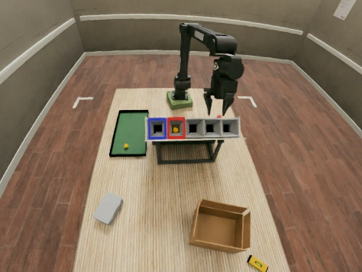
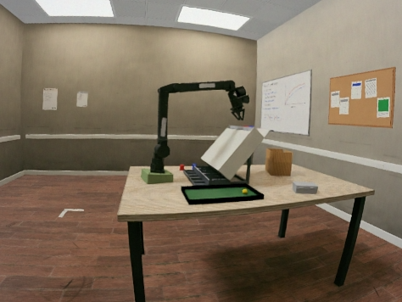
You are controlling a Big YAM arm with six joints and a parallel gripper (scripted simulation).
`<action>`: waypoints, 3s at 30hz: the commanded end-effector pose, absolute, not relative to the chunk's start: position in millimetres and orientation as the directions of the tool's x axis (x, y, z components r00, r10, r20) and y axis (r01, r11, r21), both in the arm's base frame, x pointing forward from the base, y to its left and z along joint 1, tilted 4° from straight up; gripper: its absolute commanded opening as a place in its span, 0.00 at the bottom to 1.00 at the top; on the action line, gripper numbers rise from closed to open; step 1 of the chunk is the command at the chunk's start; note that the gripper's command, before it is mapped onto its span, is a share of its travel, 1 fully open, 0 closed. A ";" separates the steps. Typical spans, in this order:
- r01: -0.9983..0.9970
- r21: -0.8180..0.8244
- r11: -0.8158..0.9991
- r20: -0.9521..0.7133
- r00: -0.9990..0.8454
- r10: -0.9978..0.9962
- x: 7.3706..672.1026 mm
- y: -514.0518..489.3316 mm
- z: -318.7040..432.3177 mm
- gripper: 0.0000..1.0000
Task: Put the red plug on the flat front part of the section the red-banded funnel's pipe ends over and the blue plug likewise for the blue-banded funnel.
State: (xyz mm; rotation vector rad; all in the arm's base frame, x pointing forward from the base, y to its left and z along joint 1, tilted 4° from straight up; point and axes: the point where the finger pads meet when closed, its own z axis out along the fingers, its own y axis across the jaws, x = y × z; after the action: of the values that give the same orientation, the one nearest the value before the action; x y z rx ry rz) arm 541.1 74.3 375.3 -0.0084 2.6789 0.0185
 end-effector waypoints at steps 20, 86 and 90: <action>-0.012 0.017 1.000 -0.499 -0.867 -0.002 455.1 74.6 394.0 0.59; -0.003 0.017 1.000 -0.102 -0.995 -0.001 264.3 4.8 269.5 0.59; -0.003 0.017 1.000 -0.102 -0.995 -0.001 264.3 4.8 269.5 0.59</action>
State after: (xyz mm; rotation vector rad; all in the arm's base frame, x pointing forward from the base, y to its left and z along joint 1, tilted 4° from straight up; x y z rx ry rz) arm 258.9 3.2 261.7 -0.0013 3.0655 0.0260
